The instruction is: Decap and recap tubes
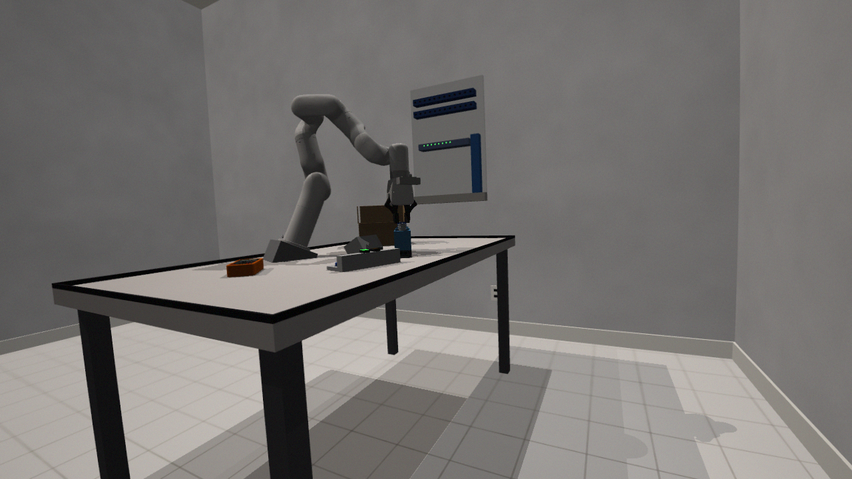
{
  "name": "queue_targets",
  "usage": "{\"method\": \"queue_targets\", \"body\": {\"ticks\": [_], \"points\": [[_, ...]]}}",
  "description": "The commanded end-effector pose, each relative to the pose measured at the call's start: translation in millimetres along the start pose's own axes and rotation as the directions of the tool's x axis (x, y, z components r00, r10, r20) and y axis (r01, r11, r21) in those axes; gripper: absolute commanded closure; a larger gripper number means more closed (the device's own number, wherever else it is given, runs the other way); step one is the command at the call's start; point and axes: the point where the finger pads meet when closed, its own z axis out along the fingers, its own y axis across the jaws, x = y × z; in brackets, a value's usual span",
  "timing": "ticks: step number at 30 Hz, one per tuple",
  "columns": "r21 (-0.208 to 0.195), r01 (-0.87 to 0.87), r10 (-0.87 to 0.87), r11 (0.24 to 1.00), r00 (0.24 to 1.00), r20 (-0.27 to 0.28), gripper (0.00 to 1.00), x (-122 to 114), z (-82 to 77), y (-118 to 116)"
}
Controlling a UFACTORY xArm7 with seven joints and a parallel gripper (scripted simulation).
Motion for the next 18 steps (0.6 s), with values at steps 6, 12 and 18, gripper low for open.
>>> {"method": "queue_targets", "body": {"ticks": [6,12,18], "points": [[0.004,0.000,0.000,1.000,1.000,-0.003,0.54,1.0,-1.5,-1.2],[0.004,-0.098,0.098,0.995,0.995,-0.002,0.54,1.1,0.6,-1.2],[0.004,-0.098,0.098,0.995,0.995,-0.002,0.54,1.0,3.6,-1.2]]}}
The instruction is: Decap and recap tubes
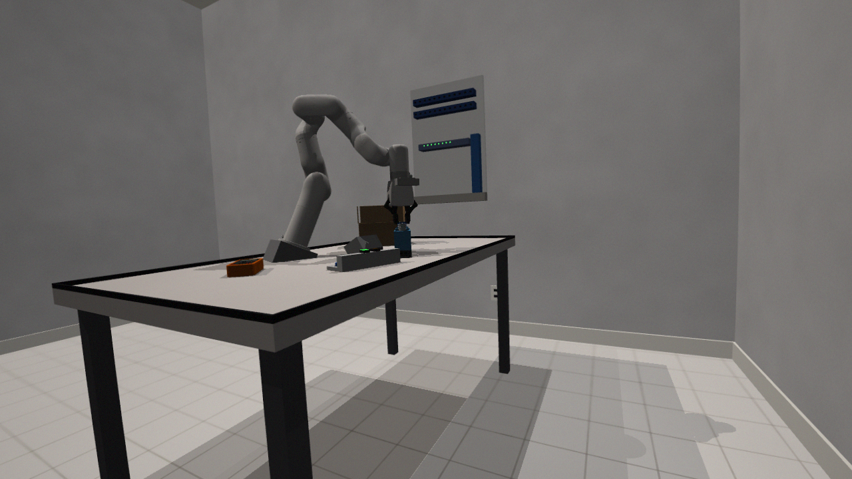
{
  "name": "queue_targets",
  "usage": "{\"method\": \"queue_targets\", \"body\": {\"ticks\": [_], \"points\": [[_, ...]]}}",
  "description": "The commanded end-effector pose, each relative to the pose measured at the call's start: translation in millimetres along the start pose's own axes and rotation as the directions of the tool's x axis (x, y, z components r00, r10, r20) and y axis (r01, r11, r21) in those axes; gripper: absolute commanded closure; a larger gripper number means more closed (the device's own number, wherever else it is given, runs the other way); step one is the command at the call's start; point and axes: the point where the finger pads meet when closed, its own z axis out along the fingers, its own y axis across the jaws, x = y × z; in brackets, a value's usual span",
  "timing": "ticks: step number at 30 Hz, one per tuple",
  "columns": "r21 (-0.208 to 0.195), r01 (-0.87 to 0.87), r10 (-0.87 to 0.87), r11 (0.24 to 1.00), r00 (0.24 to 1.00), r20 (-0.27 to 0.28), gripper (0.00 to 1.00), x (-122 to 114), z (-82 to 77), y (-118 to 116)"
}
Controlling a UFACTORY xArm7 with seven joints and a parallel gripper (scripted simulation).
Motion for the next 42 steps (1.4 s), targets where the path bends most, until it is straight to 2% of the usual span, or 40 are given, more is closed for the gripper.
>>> {"method": "queue_targets", "body": {"ticks": [1,11,12,24,28,35,42], "points": [[0.004,-0.002,0.002,1.000,1.000,-0.003,0.54,0.9,0.6,-1.3],[0.004,-0.002,0.002,1.000,1.000,-0.003,0.54,0.9,2.6,-1.3],[0.004,-0.002,0.002,1.000,1.000,-0.003,1.00,0.9,2.6,-1.3],[0.004,-0.002,0.002,1.000,1.000,-0.003,1.00,0.9,2.6,-1.3],[0.004,-0.069,0.069,0.998,0.998,-0.003,1.00,0.9,2.7,-1.3],[0.004,-0.298,0.298,0.955,0.955,-0.002,1.00,1.0,3.1,-1.3],[0.005,-0.510,0.510,0.860,0.860,-0.001,1.00,1.0,3.5,-1.3]]}}
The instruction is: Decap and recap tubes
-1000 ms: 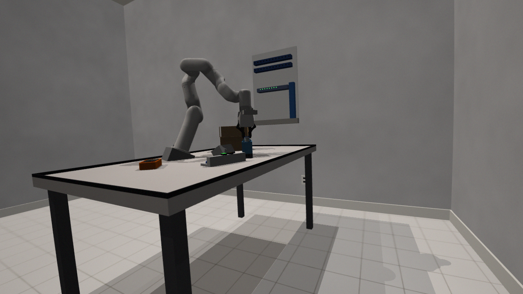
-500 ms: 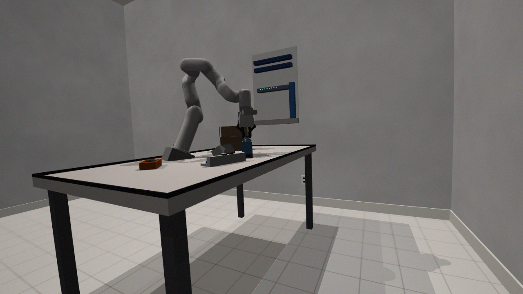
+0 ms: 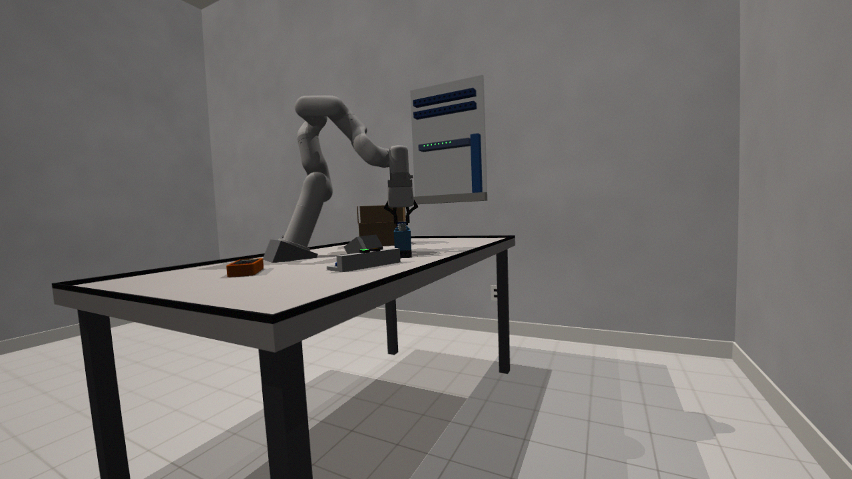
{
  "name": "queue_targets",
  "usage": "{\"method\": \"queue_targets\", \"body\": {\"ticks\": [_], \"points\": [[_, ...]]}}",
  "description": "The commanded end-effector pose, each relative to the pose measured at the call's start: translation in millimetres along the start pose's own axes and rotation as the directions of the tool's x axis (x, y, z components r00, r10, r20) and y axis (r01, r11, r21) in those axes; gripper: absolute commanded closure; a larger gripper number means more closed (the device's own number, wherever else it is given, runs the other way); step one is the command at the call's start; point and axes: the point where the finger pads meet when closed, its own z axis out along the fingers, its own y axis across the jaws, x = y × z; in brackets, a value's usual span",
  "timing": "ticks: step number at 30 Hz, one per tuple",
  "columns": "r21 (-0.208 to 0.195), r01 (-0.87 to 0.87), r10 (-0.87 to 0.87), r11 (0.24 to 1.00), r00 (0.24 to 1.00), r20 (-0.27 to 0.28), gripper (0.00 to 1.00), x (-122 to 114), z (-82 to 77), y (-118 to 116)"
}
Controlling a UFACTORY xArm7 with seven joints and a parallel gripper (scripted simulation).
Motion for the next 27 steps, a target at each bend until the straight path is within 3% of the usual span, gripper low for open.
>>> {"method": "queue_targets", "body": {"ticks": [1,10,15,16,27], "points": [[0.003,-0.162,0.162,0.987,0.987,-0.009,1.00,-0.1,-0.9,-1.4],[0.005,-0.372,0.372,0.928,0.928,-0.008,1.00,-0.1,-0.6,-1.4],[0.005,-0.372,0.372,0.928,0.928,-0.008,1.00,-0.1,-0.6,-1.4],[0.005,-0.372,0.372,0.928,0.928,-0.008,0.54,-0.1,-0.6,-1.4],[0.005,-0.372,0.372,0.928,0.928,-0.008,0.54,-0.1,-0.6,-1.4]]}}
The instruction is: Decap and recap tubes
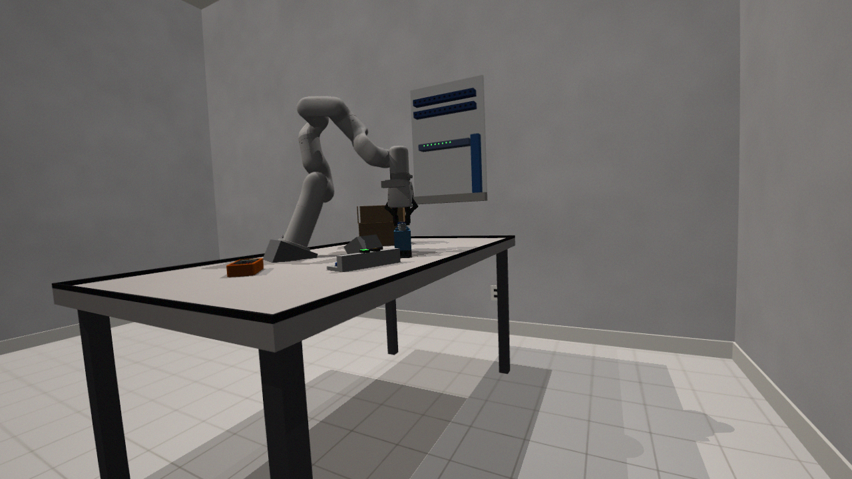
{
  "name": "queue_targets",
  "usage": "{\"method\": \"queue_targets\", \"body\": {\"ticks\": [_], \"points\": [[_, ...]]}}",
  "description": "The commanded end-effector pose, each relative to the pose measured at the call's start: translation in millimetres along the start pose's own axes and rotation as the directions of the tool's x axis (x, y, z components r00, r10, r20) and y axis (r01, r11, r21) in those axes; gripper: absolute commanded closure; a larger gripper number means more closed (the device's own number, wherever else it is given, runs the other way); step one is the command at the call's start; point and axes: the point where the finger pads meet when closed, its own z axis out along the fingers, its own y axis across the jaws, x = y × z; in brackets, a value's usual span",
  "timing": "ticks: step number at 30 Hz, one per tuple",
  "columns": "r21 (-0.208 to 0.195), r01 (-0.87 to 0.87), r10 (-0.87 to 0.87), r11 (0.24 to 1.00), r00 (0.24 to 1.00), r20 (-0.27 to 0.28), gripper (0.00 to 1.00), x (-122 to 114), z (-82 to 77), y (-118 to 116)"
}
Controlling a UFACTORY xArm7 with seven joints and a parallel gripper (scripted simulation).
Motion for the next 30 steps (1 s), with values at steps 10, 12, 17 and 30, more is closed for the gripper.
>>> {"method": "queue_targets", "body": {"ticks": [10,12,17,30], "points": [[0.005,0.276,-0.276,0.961,0.961,-0.001,0.54,-0.2,-2.7,-1.6],[0.005,0.352,-0.352,0.936,0.936,-0.001,0.54,-0.2,-2.7,-1.6],[0.005,0.531,-0.531,0.847,0.847,-0.002,0.54,-0.2,-2.7,-1.6],[0.004,0.707,-0.707,0.707,0.707,-0.003,0.54,-0.2,-2.6,-1.7]]}}
